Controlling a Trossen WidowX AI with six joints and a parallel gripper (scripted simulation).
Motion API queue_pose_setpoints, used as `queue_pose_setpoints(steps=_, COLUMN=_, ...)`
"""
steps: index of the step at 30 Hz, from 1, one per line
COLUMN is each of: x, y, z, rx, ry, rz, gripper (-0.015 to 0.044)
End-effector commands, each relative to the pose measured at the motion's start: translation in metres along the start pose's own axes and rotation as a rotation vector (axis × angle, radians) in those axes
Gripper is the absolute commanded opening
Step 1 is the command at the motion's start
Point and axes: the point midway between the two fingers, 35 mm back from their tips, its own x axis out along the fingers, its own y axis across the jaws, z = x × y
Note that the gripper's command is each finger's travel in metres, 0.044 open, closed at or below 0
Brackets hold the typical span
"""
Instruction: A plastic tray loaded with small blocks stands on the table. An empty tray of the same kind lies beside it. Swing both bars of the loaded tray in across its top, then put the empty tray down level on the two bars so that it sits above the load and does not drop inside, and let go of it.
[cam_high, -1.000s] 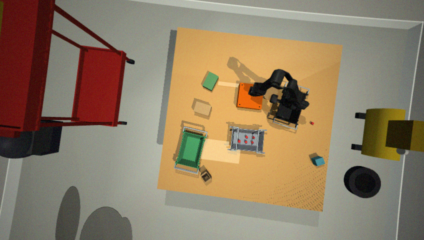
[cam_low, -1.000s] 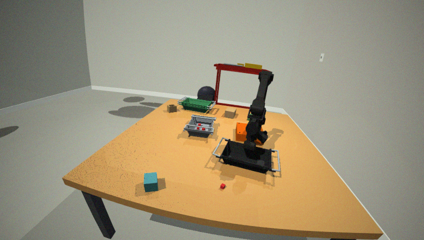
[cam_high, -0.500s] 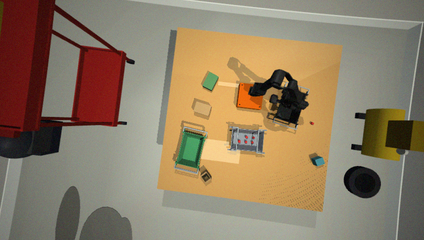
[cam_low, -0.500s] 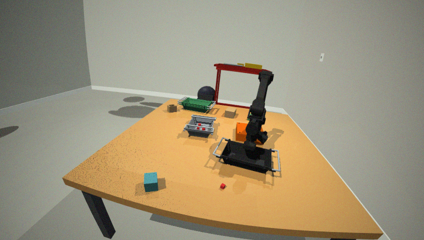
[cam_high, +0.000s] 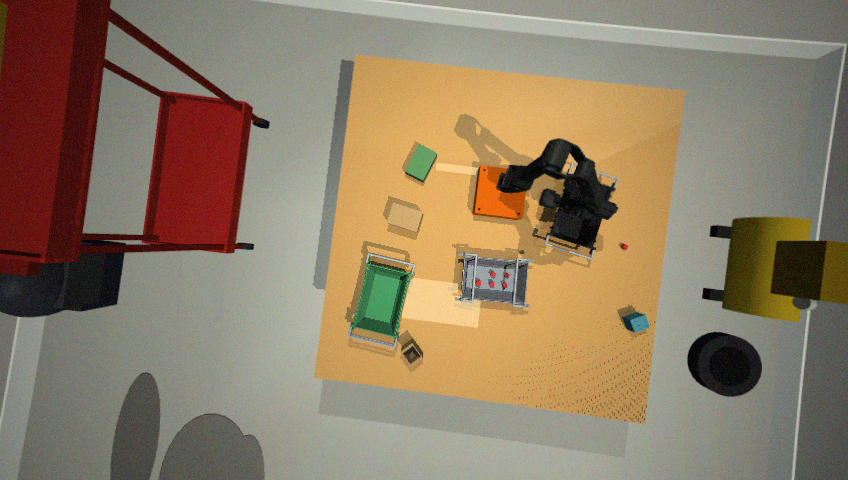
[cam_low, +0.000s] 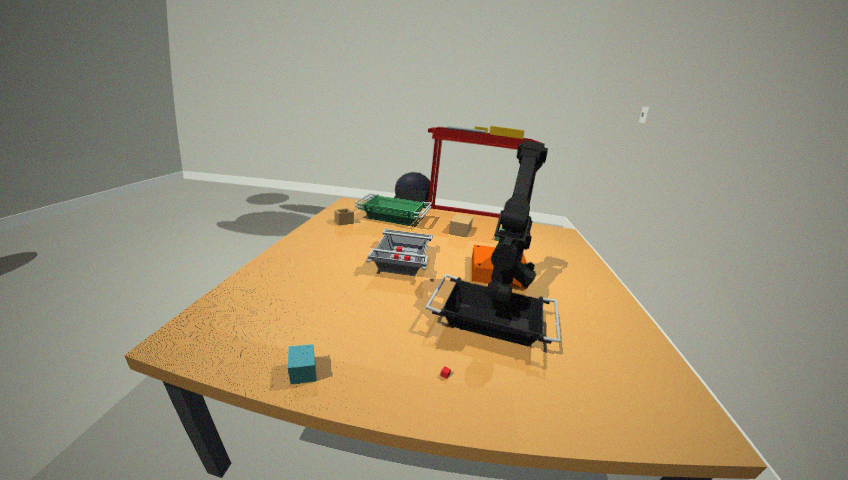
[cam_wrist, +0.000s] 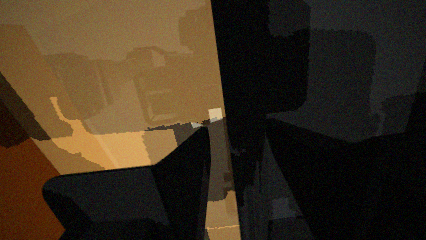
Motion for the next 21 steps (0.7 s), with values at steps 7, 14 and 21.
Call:
queue_pose_setpoints(steps=7, x=0.0005, y=0.0013, z=-0.0002, rx=-0.004, ry=0.002, rz=0.007, gripper=0.0101)
queue_pose_setpoints(steps=14, x=0.0005, y=0.0013, z=-0.0002, rx=-0.004, ry=0.002, rz=0.007, gripper=0.0055)
queue_pose_setpoints(steps=21, x=-0.005, y=0.0002, z=-0.0003, rx=-0.004, ry=0.002, rz=0.006, gripper=0.0008)
